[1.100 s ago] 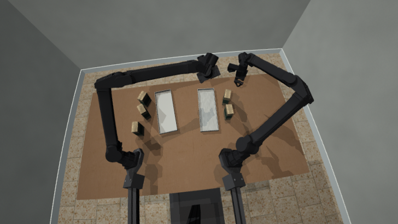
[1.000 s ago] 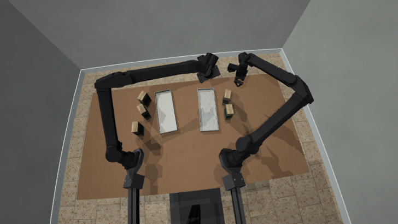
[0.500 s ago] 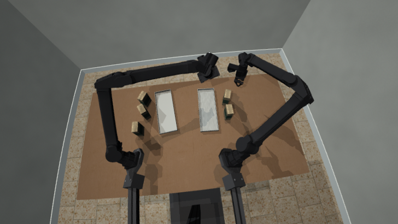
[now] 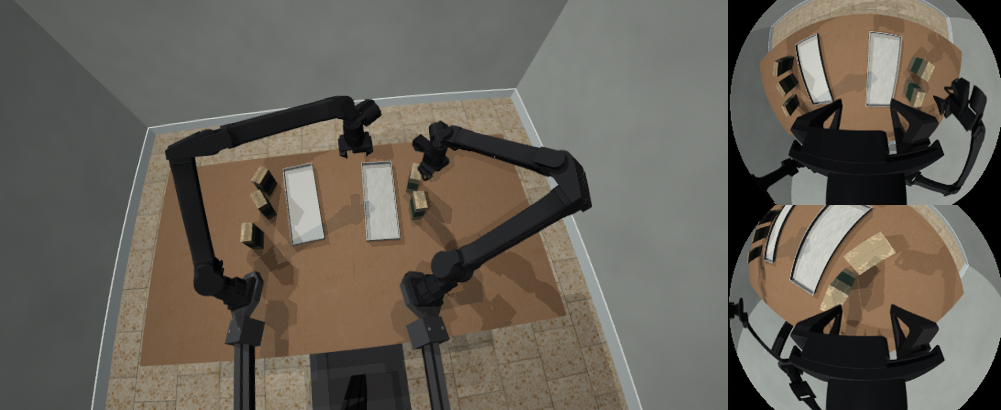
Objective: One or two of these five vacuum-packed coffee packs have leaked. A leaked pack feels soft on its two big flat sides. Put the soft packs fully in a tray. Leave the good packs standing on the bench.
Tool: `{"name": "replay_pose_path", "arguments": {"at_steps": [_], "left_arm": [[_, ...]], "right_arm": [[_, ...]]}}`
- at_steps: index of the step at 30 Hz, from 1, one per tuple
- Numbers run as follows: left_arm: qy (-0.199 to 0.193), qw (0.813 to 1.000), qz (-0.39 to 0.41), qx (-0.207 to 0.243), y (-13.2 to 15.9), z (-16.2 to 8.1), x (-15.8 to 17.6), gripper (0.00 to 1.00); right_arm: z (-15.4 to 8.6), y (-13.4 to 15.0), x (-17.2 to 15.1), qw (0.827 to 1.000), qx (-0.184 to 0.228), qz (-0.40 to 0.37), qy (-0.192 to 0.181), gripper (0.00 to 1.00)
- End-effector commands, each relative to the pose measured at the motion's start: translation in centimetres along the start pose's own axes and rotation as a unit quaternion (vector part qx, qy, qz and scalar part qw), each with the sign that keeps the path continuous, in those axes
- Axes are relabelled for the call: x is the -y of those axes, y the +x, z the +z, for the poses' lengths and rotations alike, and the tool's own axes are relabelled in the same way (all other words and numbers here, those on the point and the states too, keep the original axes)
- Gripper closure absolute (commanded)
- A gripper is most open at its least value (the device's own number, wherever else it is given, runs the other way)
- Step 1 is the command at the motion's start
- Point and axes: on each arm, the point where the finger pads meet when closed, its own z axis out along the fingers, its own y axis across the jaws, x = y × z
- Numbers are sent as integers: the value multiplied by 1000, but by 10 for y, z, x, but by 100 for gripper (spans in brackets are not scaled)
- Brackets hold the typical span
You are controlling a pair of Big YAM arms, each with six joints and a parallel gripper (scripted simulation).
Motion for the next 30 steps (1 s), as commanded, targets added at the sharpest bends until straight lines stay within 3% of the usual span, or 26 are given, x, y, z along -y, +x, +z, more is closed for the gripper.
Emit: {"name": "replay_pose_path", "arguments": {"at_steps": [1,2,5,12,15,18,19,21,30], "left_arm": [[2,1000,-25,-6,-26,-25,-16,24],[-10,1000,2,-7,5,-21,-18,24],[-8,1000,-6,-10,1,-2,-48,24],[-9,1000,-6,-10,24,11,-100,24],[-10,1000,-5,-10,33,17,-123,24],[-10,1000,-5,-10,36,19,-130,24],[-9,1000,-5,-10,40,21,-138,24],[-10,1000,-5,-10,46,25,-153,24],[-12,1000,-4,-10,74,42,-221,24]], "right_arm": [[-15,-9,2,996,25,88,20,24],[-14,-5,-5,994,28,107,20,24],[-10,7,-28,985,35,166,18,24],[-1,33,-79,952,50,301,13,24],[0,22,-72,951,52,305,14,24],[0,22,-73,951,51,304,13,24],[-4,29,-60,945,56,321,19,24],[3,33,-75,953,42,301,11,24],[3,33,-75,953,42,301,11,24]]}}
